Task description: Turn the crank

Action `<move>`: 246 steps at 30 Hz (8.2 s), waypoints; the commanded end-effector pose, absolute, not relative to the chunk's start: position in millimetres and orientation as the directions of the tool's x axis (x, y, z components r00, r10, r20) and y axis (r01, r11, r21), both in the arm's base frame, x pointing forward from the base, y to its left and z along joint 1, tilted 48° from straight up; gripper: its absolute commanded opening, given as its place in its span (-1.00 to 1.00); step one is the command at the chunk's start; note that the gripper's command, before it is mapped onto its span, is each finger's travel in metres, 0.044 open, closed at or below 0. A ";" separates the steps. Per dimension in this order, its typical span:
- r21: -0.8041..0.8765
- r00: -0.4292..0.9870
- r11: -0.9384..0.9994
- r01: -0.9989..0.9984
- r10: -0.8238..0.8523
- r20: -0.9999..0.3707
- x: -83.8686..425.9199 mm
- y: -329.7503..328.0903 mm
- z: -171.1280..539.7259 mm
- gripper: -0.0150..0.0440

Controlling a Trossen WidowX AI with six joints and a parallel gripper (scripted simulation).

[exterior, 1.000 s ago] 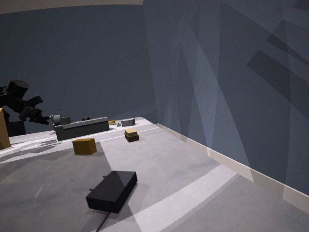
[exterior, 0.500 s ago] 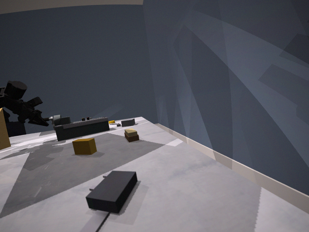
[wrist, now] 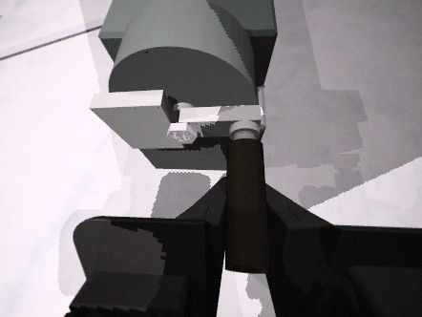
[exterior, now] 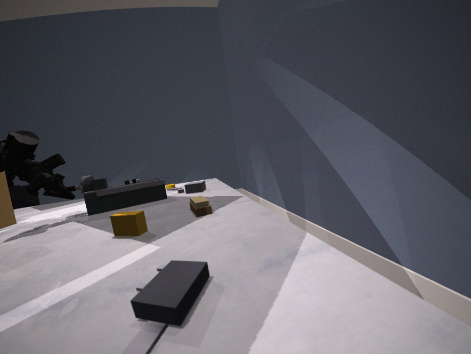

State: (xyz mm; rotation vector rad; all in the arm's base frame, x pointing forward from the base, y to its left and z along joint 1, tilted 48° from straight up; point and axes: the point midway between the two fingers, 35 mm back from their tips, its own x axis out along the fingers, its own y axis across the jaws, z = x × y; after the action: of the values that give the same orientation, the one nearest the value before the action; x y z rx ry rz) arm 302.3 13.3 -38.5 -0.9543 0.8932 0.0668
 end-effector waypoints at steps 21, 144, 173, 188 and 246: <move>-0.678 0.650 0.607 -0.414 -0.325 -0.687 293.7 1.1 -75.4 -0.49; -0.667 0.641 0.615 -0.422 -0.317 -0.699 282.9 92.6 -24.3 1.00; -0.708 0.659 0.619 -0.340 -0.380 -0.649 348.8 162.3 15.8 1.00; -0.747 0.669 0.615 -0.253 -0.446 -0.594 411.6 158.4 -8.5 1.00; -0.678 0.652 0.614 -0.404 -0.327 -0.684 292.6 145.7 21.3 1.00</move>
State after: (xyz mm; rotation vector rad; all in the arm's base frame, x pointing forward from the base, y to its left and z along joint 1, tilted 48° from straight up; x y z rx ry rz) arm 311.0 150.2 21.5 -0.9426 0.8876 0.0191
